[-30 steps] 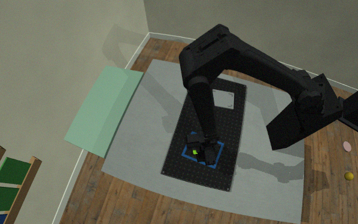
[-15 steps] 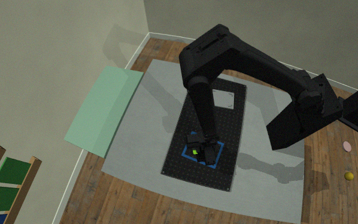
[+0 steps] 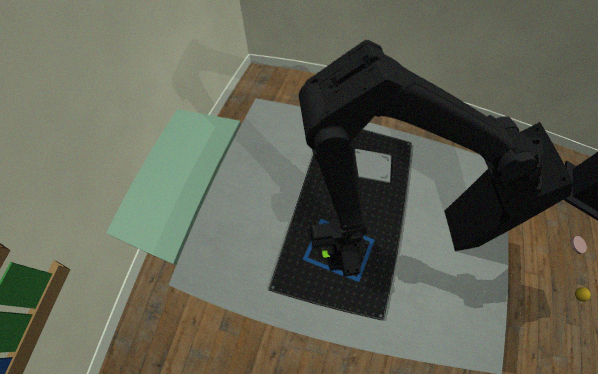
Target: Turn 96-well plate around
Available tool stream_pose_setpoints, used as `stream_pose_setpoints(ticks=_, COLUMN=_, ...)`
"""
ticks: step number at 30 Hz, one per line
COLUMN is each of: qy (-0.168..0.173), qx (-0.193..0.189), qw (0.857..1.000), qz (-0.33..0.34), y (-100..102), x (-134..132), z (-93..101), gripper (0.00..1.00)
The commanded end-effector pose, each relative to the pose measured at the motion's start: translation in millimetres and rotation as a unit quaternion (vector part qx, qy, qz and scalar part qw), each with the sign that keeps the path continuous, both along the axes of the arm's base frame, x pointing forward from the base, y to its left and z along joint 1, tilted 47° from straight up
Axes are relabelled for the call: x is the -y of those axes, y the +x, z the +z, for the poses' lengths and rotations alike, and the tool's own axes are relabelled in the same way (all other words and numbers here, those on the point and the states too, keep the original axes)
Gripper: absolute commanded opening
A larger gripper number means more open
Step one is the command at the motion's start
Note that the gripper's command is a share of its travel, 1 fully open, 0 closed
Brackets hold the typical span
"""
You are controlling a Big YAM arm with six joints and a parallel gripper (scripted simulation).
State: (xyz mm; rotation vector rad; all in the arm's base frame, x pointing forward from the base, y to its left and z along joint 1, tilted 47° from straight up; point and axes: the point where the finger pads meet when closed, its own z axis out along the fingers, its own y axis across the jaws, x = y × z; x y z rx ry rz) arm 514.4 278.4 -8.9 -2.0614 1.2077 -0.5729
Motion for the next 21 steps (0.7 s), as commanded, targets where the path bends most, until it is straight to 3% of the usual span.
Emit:
stream_pose_setpoints(ticks=1, qy=-0.002, qx=0.000, qw=1.000, qz=0.000, y=5, x=3, z=-4.5, gripper=0.00)
stream_pose_setpoints(ticks=15, qy=-0.002, qx=0.000, qw=1.000, qz=0.000, y=5, x=3, z=-4.5, gripper=0.00)
stream_pose_setpoints(ticks=17, qy=-0.001, qx=0.003, qw=1.000, qz=0.000, y=-4, x=7, z=9.0, gripper=0.00)
stream_pose_setpoints(ticks=21, qy=-0.002, qx=0.000, qw=1.000, qz=0.000, y=-9, x=9, z=12.3, gripper=0.00)
